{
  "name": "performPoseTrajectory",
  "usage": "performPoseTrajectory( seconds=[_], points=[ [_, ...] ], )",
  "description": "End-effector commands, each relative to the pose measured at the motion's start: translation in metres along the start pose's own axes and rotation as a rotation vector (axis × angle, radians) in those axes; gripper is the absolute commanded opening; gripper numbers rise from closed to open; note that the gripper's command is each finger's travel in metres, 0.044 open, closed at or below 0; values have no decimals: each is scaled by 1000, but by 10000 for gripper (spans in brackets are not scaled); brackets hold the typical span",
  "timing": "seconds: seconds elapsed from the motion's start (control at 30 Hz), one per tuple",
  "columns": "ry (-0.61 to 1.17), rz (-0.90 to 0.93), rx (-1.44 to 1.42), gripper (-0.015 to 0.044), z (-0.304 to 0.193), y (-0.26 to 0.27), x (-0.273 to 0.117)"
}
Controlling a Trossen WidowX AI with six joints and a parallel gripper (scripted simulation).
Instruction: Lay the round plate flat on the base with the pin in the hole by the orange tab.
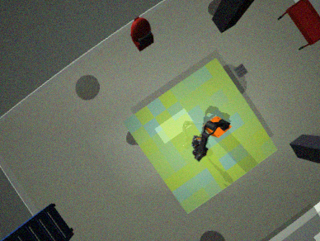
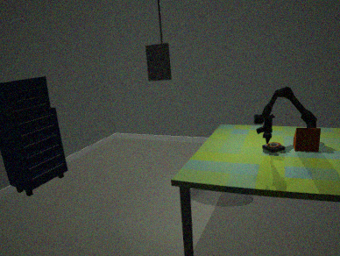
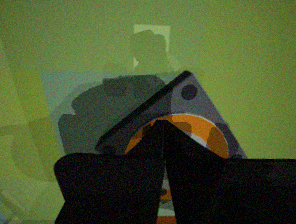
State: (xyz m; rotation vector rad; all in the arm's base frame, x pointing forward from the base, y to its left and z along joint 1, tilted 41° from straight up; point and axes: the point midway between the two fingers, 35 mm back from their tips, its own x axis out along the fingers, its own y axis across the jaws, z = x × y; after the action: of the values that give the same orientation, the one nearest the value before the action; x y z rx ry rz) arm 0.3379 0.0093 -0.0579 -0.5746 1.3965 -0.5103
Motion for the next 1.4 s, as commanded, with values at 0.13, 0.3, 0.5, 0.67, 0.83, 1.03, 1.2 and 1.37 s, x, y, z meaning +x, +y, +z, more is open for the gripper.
performPoseTrajectory(
  seconds=[0.13, 0.3, 0.5, 0.67, 0.83, 1.03, 1.2, 1.37],
  points=[
    [16, 1, -8, 0, -8, 8, 4],
    [16, 2, -8, 0, -11, 12, 3],
    [16, 2, -8, 0, -14, 15, 3],
    [16, 2, -8, 0, -17, 18, 2],
    [16, 2, -8, 0, -20, 20, 2],
    [16, 3, -8, 0, -23, 22, 1],
    [16, 3, -8, 0, -26, 24, 1],
    [17, 3, -8, 0, -29, 26, 0]
  ],
)
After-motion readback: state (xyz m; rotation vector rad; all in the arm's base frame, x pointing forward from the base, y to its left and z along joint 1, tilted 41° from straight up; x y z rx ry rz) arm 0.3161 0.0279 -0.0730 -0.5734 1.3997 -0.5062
